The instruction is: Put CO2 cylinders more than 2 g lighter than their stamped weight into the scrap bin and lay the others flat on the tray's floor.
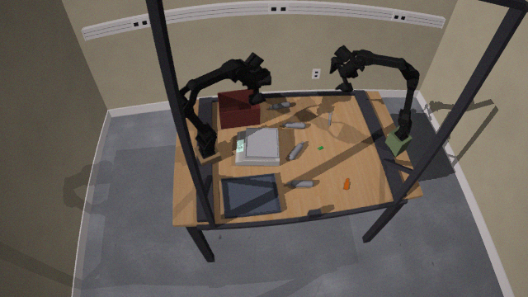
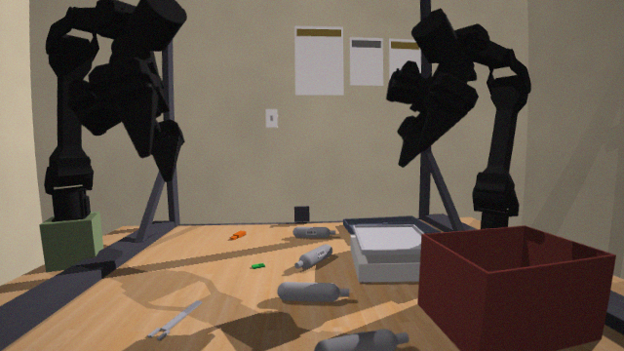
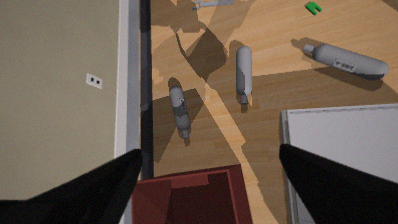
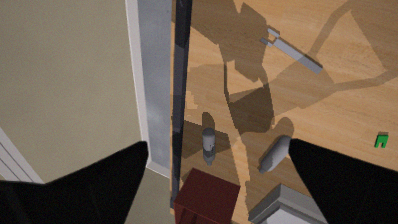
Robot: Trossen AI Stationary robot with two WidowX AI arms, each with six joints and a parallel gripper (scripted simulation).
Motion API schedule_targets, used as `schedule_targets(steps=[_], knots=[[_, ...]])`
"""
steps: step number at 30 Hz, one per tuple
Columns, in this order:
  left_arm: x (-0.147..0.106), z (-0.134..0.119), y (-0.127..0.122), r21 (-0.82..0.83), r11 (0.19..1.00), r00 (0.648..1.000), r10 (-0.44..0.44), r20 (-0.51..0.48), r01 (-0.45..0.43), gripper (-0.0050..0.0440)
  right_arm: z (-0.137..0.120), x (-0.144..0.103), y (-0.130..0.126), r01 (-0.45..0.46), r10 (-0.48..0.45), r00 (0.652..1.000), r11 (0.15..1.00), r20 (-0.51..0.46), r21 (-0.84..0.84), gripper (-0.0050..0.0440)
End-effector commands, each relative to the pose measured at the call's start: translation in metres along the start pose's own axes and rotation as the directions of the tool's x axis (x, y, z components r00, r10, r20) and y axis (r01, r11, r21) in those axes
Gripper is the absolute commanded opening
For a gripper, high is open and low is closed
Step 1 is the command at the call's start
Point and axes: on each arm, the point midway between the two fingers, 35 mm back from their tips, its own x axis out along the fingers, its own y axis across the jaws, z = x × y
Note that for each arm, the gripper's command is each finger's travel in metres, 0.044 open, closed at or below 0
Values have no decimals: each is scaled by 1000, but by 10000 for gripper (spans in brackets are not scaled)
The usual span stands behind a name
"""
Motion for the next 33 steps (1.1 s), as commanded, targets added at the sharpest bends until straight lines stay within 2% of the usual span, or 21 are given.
schedule_targets(steps=[1,6,10,14,16,20,24,31,33], knots=[[-5,4,2,2,1000,1000,13,16,-13,440,-4,-10,6,-24,24,999,1000,-21,3,440],[9,5,-14,-11,1000,1000,-16,-12,16,440,-5,-19,-4,-67,65,997,997,-37,-49,440],[30,14,-43,-34,998,998,-57,-37,56,440,-10,-33,-20,-152,143,987,978,-77,-144,440],[58,28,-86,-66,992,991,-115,-72,110,440,-15,-53,-44,-279,246,958,921,-147,-271,440],[58,28,-86,-66,992,991,-115,-72,110,440,-15,-53,-44,-279,246,958,921,-147,-271,440],[80,49,-123,-98,983,984,-160,-80,152,440,-19,-72,-69,-402,335,914,830,-230,-388,440],[98,57,-150,-120,975,975,-201,-97,189,440,-22,-87,-88,-490,390,871,737,-300,-465,440],[120,68,-185,-149,961,960,-252,-120,234,440,-28,-112,-118,-629,456,777,541,-434,-558,440],[120,68,-185,-149,961,960,-252,-120,234,440,-28,-112,-118,-629,456,777,541,-434,-558,440]])
